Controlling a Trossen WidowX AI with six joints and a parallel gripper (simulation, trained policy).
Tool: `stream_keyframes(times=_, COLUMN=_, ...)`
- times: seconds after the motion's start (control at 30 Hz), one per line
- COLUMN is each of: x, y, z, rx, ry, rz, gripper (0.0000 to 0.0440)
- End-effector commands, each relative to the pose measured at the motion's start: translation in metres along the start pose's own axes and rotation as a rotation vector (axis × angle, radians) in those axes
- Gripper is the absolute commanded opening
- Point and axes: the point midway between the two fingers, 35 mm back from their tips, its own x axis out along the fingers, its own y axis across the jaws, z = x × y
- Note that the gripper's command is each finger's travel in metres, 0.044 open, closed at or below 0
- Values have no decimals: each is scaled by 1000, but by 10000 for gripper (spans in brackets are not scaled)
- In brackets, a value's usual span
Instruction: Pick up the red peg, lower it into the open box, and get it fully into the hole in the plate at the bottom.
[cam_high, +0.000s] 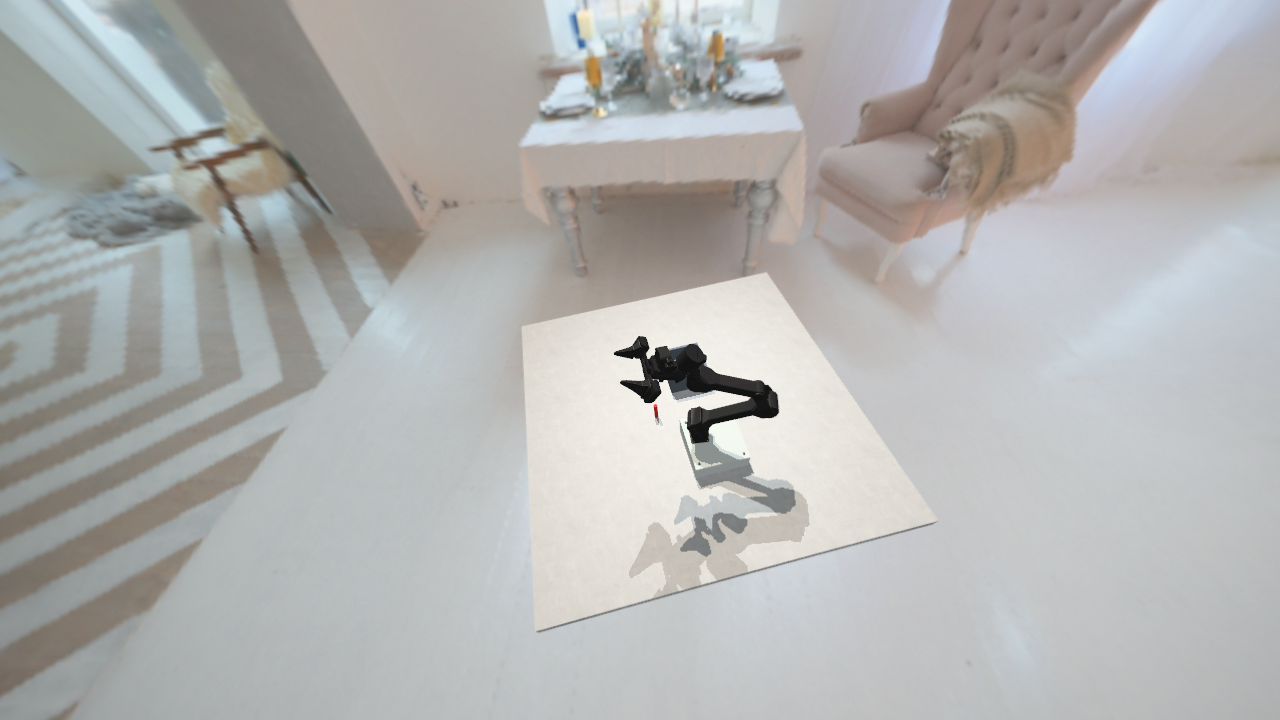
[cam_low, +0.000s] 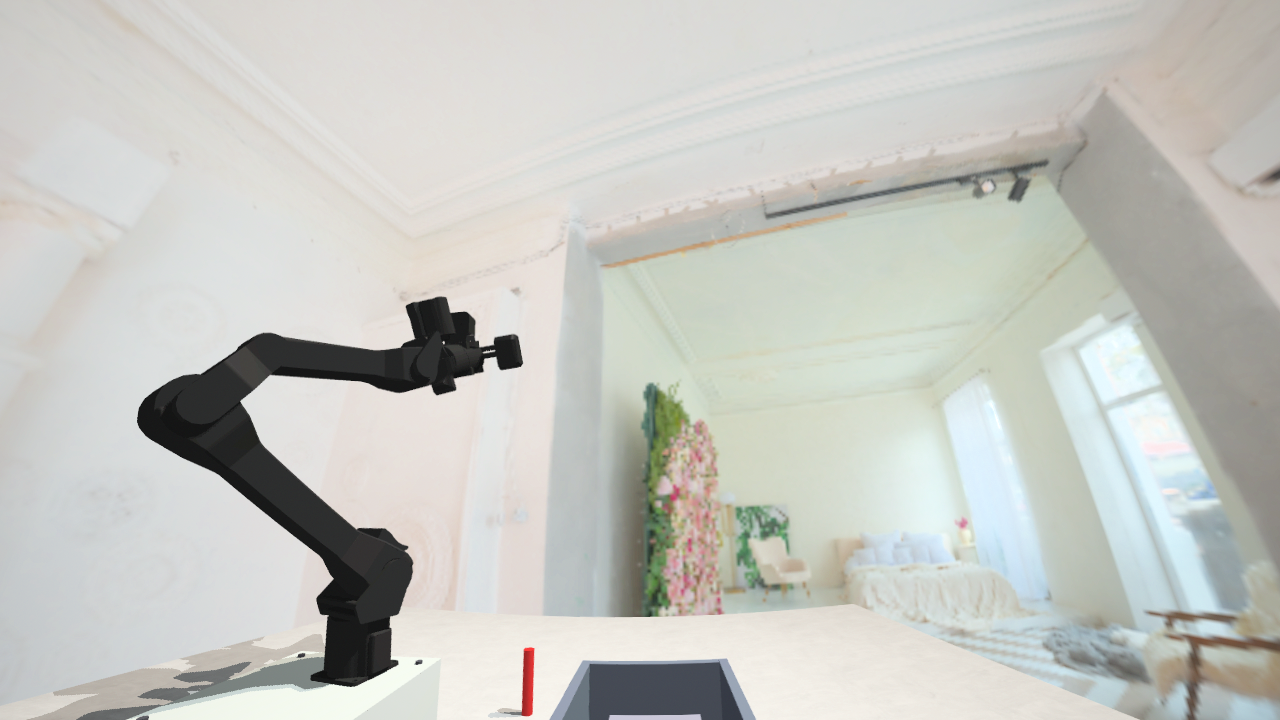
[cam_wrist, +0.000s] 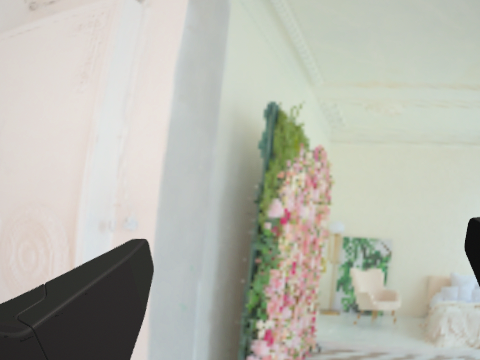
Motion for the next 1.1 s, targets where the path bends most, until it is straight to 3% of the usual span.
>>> stream_keyframes(times=0.0, x=2, y=-18, z=-23, rx=52, ry=74, rz=-76, gripper=440)
stream_keyframes(times=0.5, x=-18, y=-93, z=-115, rx=292, ry=356, rz=-447, gripper=440)
stream_keyframes(times=1.07, x=-85, y=-149, z=-205, rx=591, ry=608, rz=-894, gripper=440)
